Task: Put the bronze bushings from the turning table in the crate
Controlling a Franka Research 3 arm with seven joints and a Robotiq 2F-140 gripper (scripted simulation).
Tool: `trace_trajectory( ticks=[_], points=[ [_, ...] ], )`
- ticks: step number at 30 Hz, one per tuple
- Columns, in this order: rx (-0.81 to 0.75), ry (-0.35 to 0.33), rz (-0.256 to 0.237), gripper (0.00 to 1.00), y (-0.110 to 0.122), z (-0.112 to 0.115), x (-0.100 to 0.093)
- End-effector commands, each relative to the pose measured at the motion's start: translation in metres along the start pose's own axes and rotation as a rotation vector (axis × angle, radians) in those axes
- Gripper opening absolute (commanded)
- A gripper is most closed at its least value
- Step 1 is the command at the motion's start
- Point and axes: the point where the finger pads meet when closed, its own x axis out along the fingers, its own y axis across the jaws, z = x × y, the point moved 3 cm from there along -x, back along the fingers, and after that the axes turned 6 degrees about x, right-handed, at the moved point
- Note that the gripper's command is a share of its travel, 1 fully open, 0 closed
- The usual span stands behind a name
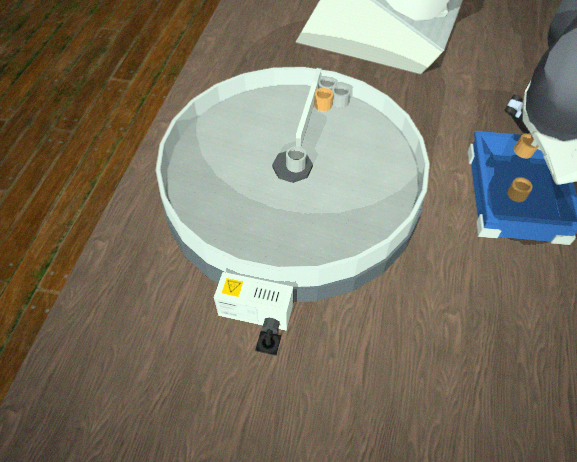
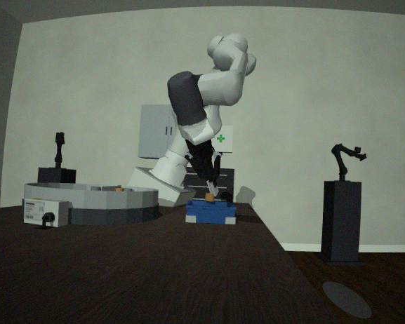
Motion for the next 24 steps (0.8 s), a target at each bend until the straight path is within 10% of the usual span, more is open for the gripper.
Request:
trace_trajectory(
  ticks=[1, 24],
  points=[
    [-0.005, 0.003, -0.002, 0.0, -0.001, -0.002, 0.0],
    [-0.005, 0.003, -0.002, 0.0, -0.003, -0.02, 0.021]
  ],
)
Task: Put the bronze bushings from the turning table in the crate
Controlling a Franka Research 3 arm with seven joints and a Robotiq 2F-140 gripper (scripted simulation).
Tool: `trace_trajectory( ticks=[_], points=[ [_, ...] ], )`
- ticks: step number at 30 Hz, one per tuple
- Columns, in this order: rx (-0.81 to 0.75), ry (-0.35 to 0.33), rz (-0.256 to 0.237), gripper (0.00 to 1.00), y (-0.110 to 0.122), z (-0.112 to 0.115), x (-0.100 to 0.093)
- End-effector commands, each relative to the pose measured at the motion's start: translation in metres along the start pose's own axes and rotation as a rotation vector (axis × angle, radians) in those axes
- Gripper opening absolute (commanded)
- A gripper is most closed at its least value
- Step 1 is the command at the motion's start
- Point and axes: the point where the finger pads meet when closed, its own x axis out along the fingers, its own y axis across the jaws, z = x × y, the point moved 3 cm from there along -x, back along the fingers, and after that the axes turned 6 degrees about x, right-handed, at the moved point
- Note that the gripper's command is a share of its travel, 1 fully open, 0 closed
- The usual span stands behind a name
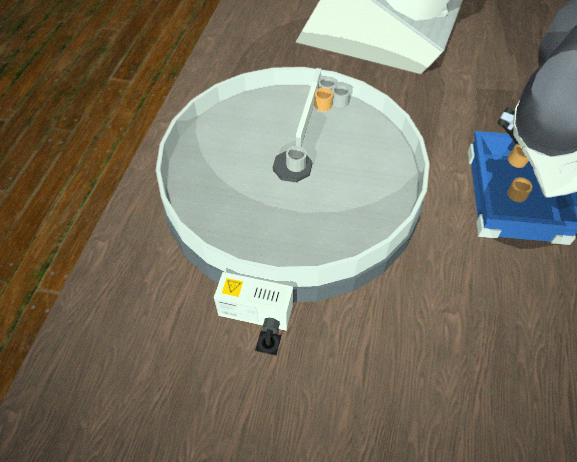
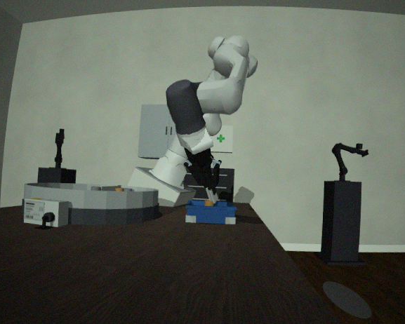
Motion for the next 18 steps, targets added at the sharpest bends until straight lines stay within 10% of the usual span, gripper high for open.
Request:
trace_trajectory(
  ticks=[1, 18],
  points=[
    [-0.015, 0.006, -0.002, 0.0, -0.0025, -0.0054, 0.0044],
    [-0.015, 0.006, -0.002, 0.0, -0.0034, -0.0124, 0.0124]
  ],
)
